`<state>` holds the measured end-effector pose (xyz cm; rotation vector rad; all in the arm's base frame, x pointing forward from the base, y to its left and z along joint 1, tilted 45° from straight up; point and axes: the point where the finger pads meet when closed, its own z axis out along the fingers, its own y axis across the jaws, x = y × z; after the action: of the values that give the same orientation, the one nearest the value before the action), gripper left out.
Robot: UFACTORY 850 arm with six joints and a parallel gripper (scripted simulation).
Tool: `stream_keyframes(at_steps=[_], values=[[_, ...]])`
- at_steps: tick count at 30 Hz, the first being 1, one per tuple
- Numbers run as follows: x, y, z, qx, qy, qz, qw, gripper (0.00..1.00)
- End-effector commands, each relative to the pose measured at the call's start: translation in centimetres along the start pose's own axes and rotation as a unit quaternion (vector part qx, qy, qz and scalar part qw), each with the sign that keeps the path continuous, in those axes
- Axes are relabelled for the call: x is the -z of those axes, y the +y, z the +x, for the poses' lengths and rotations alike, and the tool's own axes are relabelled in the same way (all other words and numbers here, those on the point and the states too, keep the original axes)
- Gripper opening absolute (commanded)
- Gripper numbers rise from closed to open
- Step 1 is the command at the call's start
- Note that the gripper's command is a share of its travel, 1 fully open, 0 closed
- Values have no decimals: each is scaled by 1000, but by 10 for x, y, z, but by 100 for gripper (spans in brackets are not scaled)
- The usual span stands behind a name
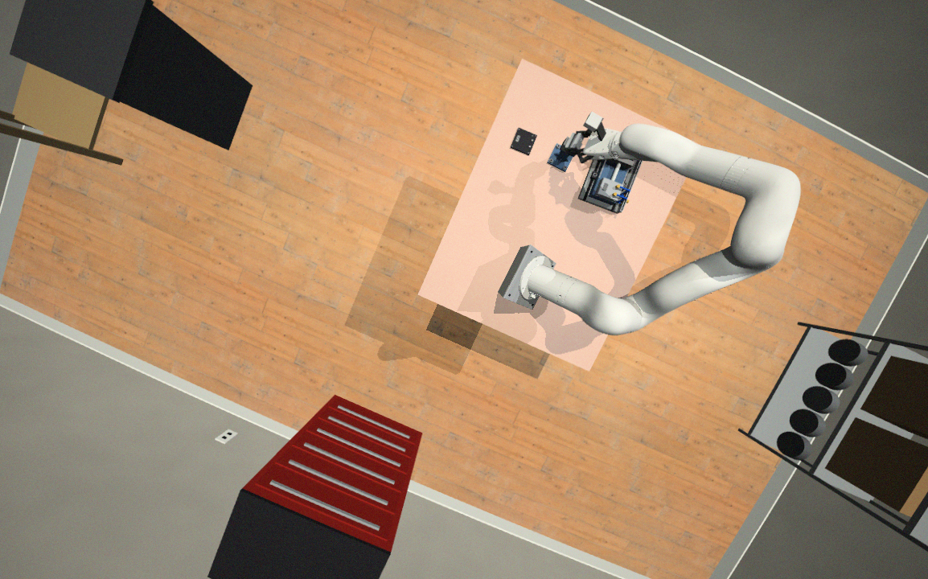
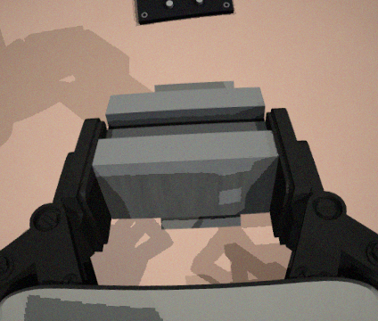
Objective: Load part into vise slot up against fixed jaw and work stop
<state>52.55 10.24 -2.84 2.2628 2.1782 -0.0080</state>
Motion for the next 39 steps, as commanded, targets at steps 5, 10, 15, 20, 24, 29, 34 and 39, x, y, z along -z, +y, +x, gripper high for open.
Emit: stream_keyframes(at_steps=[5, 10, 15, 20, 24, 29, 34, 39], values=[[1, 1, 1, 0, 0, -1, 1000, 0], [0, 1, 0, 0, 0, -1, 1000, 0], [0, 1, 0, 0, 0, -1, 1000, 0], [0, 1, 0, 0, 0, -1, 1000, 0], [0, 1, -1, 0, 0, -1, 1000, 0], [-1, 1, -1, 0, 0, -1, 1000, 0], [-1, 1, -3, 0, 0, -1, 1000, 0], [-2, 1, -4, 0, 0, -1, 1000, 0]])
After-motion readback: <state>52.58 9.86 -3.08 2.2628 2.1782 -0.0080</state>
